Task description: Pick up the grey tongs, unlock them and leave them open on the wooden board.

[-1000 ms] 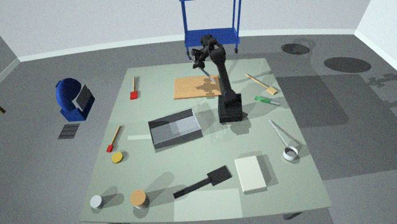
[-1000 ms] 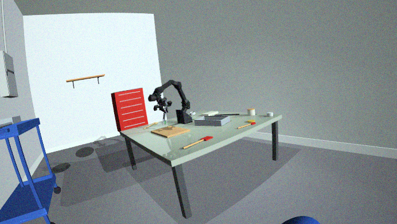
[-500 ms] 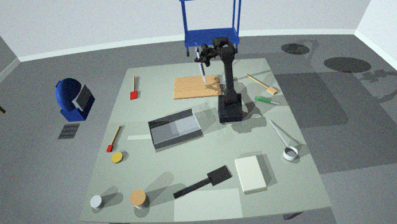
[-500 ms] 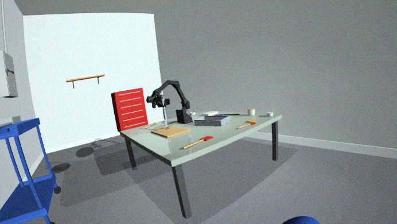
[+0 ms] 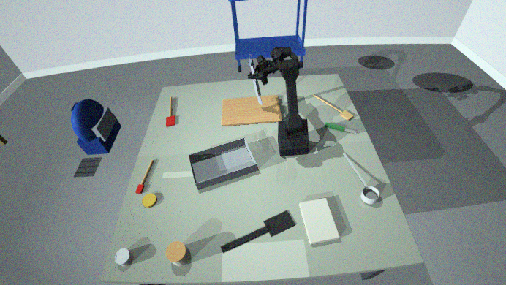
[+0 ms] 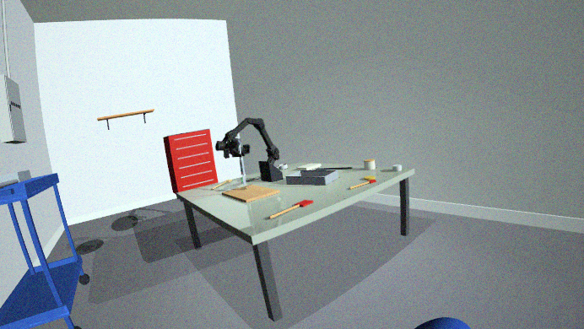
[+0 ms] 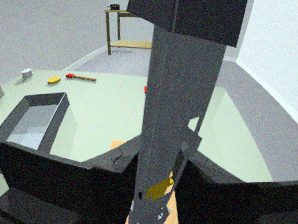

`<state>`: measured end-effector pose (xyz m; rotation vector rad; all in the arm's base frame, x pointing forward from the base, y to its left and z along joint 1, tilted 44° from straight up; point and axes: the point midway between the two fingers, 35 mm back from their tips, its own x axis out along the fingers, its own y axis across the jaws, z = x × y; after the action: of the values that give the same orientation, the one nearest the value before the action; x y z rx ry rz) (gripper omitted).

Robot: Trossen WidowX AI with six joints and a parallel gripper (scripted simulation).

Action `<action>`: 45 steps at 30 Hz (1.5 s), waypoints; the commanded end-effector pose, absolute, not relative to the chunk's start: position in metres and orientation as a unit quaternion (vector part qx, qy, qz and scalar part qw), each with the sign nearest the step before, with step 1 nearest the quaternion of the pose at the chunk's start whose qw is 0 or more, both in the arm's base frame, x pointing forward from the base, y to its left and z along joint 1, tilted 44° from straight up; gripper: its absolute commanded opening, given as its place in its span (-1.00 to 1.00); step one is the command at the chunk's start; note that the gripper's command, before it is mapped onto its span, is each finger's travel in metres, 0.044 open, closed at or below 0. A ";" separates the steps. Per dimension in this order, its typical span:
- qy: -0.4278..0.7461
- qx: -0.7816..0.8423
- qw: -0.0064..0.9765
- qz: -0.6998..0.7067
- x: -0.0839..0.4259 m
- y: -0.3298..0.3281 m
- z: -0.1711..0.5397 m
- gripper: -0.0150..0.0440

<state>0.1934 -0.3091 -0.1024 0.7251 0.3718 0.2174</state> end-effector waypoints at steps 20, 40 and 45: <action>0.183 0.348 0.913 0.108 0.195 -0.310 -0.102 -1.00; 0.489 0.309 0.780 0.239 0.223 -0.270 -0.143 -1.00; 0.562 0.281 0.732 0.262 0.225 -0.264 -0.148 -1.00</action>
<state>0.2236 -0.2670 -0.1450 0.6471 1.1258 0.5447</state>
